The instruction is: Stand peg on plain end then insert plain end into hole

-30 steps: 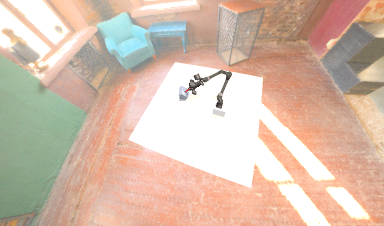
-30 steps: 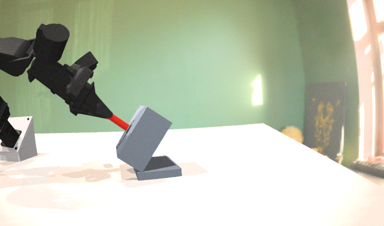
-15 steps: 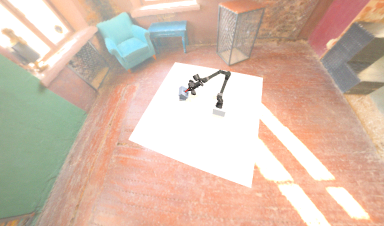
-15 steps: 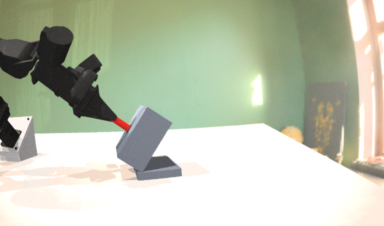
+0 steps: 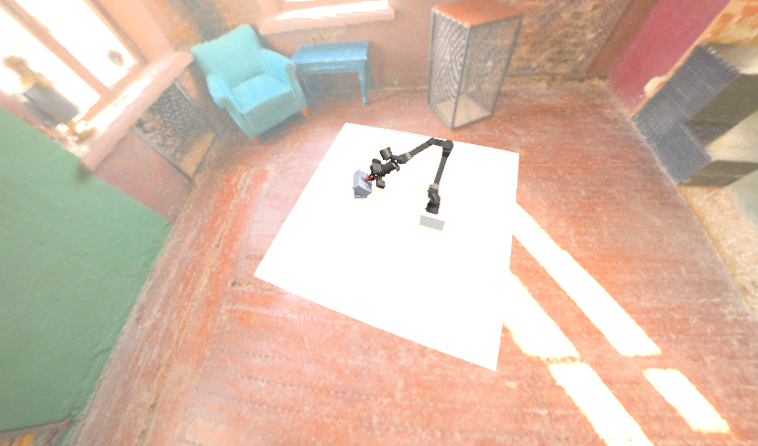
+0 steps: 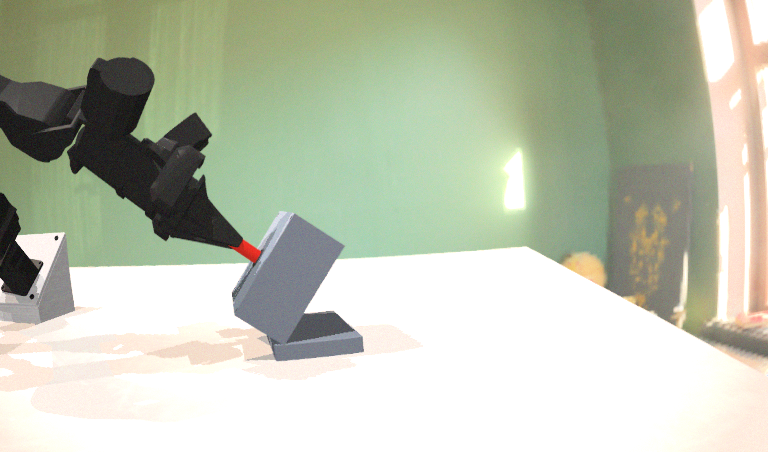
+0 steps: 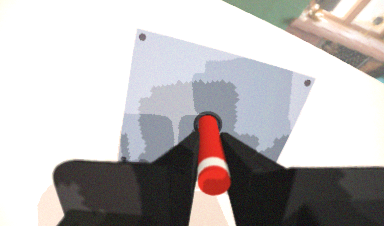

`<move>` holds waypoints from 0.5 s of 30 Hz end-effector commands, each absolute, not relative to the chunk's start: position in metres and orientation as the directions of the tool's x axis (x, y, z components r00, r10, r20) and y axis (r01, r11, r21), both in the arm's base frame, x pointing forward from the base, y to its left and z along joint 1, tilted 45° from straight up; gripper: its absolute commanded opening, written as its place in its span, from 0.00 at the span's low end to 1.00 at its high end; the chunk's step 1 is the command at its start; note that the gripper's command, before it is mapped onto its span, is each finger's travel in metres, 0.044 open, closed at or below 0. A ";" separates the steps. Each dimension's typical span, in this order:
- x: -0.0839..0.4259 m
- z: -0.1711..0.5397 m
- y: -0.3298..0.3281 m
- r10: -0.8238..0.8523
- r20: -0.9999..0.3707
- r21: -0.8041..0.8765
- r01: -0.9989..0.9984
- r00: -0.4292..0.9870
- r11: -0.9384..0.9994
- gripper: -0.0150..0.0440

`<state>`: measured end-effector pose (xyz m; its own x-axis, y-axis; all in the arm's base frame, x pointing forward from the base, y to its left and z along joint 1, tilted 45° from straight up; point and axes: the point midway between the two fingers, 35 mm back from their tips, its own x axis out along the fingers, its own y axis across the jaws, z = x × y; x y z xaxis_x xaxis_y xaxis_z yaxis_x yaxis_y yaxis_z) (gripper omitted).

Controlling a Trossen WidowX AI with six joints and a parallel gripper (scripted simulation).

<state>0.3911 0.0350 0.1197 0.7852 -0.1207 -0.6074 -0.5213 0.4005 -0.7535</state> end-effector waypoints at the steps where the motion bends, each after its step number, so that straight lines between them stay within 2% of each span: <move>1: 0.394 0.119 0.035 -0.116 -0.606 -0.755 -0.522 0.787 0.397 0.25; 15: 0.398 0.116 0.035 -0.116 -0.606 -0.755 -0.522 0.787 0.397 0.25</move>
<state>0.3968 0.0342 0.1152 0.7848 -0.1209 -0.6079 -0.5218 0.4004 -0.7533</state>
